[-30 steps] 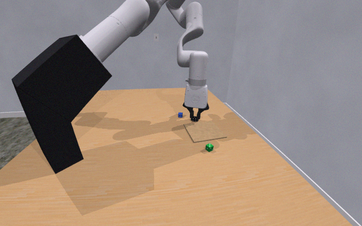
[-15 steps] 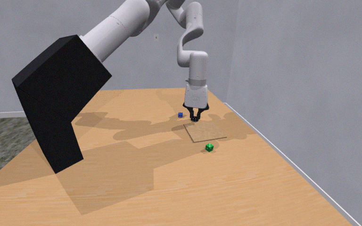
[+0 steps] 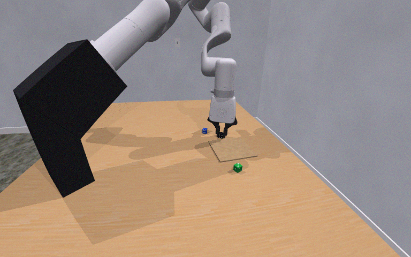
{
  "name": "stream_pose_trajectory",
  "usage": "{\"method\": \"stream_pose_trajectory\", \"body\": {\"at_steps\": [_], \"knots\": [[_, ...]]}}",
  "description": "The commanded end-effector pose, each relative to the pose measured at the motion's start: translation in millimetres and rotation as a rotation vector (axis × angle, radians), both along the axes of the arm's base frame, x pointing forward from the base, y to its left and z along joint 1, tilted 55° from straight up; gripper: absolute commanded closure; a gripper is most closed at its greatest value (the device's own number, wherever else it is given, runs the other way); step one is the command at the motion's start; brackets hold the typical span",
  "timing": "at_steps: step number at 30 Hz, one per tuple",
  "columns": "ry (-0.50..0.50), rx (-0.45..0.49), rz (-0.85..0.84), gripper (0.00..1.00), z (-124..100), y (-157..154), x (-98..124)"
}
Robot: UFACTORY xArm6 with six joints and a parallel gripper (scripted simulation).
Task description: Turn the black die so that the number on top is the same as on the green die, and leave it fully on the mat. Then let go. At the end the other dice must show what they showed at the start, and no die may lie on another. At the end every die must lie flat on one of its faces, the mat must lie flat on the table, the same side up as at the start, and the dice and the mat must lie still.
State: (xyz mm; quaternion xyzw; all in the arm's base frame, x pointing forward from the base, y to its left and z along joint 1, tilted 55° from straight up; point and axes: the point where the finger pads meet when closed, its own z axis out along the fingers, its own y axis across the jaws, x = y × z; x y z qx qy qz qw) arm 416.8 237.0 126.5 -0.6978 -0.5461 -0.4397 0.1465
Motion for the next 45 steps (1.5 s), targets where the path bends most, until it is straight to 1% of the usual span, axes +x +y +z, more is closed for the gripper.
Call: {"method": "stream_pose_trajectory", "body": {"at_steps": [1, 5, 14, 18, 32, 35, 37, 40, 45], "knots": [[-0.001, 0.0, -0.001, 0.85, 2.8, -3.1, -1.5], [-0.001, 0.0, -0.001, 0.85, 7.2, -8.4, -5.0], [-0.001, 0.0, -0.001, 0.85, 43.8, -52.3, -34.2], [-0.001, 0.0, -0.001, 0.85, 54.3, -64.9, -42.6], [0.0, 0.001, -0.002, 0.85, 57.4, -68.8, -45.1], [0.045, 0.028, -0.038, 0.85, 55.1, -72.0, -41.2], [0.045, 0.028, -0.038, 0.85, 55.1, -72.0, -41.2], [0.157, 0.098, -0.131, 0.85, 49.2, -80.5, -31.7], [0.25, 0.157, -0.208, 0.85, 44.0, -88.0, -24.0]]}}
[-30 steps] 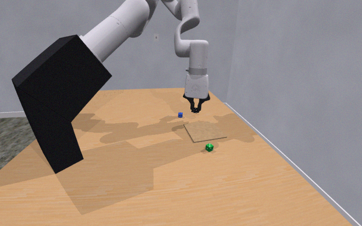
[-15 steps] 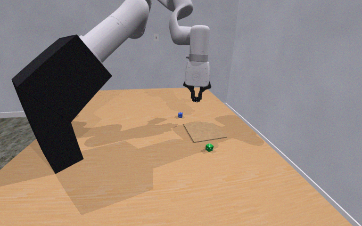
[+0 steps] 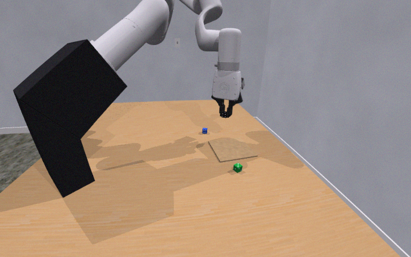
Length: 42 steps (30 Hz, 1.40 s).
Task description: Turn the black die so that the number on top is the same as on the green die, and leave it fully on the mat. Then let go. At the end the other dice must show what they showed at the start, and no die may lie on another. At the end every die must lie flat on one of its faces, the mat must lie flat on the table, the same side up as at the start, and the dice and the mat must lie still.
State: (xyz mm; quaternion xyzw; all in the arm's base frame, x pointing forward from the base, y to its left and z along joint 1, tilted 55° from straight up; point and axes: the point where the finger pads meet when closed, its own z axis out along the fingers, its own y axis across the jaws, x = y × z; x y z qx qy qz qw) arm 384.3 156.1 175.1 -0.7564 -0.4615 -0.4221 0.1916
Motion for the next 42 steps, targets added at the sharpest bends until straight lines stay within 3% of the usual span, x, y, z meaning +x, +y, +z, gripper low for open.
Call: {"method": "stream_pose_trajectory", "body": {"at_steps": [1, 6, 9, 10, 24, 33, 42], "knots": [[0.126, 0.075, -0.092, 0.85, -6.1, -9.3, 10.8], [0.231, 0.144, -0.18, 0.85, -12.4, -18.5, 19.2], [0.241, 0.152, -0.189, 0.85, -13.1, -19.5, 20.0], [0.31, 0.198, -0.247, 0.85, -17.4, -25.8, 25.3], [0.581, 0.389, -0.477, 0.85, -35.8, -53.3, 44.8], [0.629, 0.425, -0.518, 0.85, -39.3, -58.6, 47.9], [0.551, 0.503, -0.547, 0.85, -39.5, -58.2, 46.8]]}}
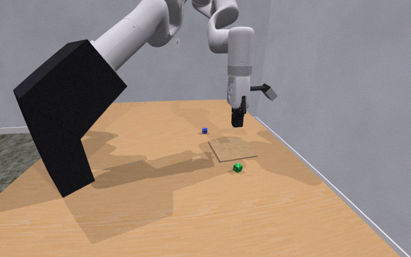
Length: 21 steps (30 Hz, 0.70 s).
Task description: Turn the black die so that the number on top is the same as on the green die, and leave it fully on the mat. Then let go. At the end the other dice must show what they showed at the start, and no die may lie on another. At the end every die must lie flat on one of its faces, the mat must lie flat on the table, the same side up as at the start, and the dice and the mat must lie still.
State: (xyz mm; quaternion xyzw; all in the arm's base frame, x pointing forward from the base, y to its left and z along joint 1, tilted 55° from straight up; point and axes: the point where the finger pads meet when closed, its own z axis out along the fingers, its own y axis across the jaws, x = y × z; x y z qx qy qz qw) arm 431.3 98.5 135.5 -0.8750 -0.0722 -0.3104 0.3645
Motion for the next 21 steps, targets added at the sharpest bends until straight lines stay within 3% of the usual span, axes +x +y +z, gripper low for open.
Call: {"method": "stream_pose_trajectory", "body": {"at_steps": [1, 6, 18, 21], "knots": [[-0.048, 0.023, -0.04, 0.85, 0.1, -0.6, -0.3], [-0.175, 0.086, -0.143, 0.85, -1.5, 0.1, -2.5], [-0.34, 0.168, -0.279, 0.85, -3.3, 1.0, -4.9], [-0.421, 0.208, -0.345, 0.85, -4.0, 1.4, -5.9]]}}
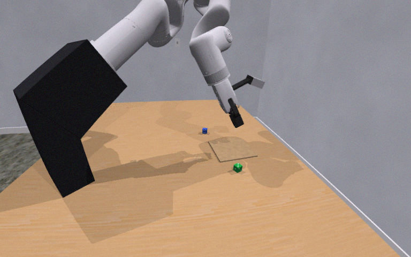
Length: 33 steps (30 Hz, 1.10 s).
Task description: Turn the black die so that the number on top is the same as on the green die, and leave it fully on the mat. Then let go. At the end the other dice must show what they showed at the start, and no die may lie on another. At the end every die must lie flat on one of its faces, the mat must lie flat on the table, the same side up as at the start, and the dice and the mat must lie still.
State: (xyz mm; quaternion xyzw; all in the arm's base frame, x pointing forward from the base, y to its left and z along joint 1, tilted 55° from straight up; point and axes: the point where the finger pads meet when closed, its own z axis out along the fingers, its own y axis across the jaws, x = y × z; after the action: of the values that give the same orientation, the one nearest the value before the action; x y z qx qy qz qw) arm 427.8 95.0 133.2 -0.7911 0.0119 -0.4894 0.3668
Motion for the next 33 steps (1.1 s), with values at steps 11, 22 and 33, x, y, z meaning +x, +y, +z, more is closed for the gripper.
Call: {"method": "stream_pose_trajectory", "body": {"at_steps": [11, 22, 33], "knots": [[-0.304, 0.15, -0.232, 0.85, -3.0, 4.4, -4.2], [-0.436, 0.207, -0.339, 0.85, -4.3, 2.3, -6.3], [-0.449, 0.21, -0.348, 0.85, -4.8, 2.4, -6.7]]}}
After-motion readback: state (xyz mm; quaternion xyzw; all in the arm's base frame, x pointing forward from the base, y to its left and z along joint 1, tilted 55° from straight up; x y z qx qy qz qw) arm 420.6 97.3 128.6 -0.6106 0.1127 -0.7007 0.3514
